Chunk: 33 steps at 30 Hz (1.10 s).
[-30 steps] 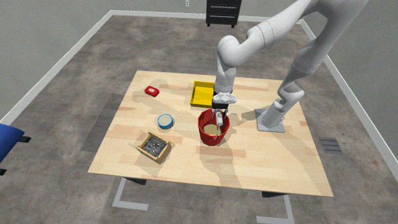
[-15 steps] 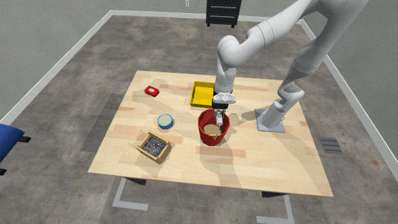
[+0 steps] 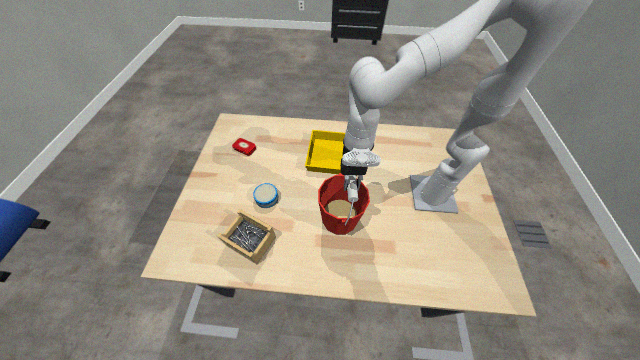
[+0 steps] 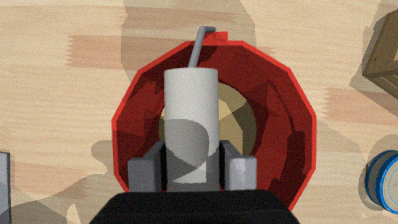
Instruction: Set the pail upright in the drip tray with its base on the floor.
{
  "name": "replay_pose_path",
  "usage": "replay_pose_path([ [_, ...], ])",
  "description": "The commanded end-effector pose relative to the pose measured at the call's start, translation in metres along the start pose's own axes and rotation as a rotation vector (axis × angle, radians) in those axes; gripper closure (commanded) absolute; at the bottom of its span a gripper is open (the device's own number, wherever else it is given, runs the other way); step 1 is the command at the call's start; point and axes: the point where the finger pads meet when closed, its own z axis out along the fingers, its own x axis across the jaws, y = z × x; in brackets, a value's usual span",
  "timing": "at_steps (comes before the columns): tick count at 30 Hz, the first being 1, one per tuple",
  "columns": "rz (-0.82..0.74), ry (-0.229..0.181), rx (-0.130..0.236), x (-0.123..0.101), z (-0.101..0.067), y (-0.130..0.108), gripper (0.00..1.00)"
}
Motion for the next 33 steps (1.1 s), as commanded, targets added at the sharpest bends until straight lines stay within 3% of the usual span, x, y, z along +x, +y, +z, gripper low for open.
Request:
replay_pose_path([
  [1,0.0,0.001,0.0,0.0003,-0.0005,-0.0001,1.0],
  [33,0.0,0.001,0.0,0.0003,-0.0083,-0.0001,1.0],
])
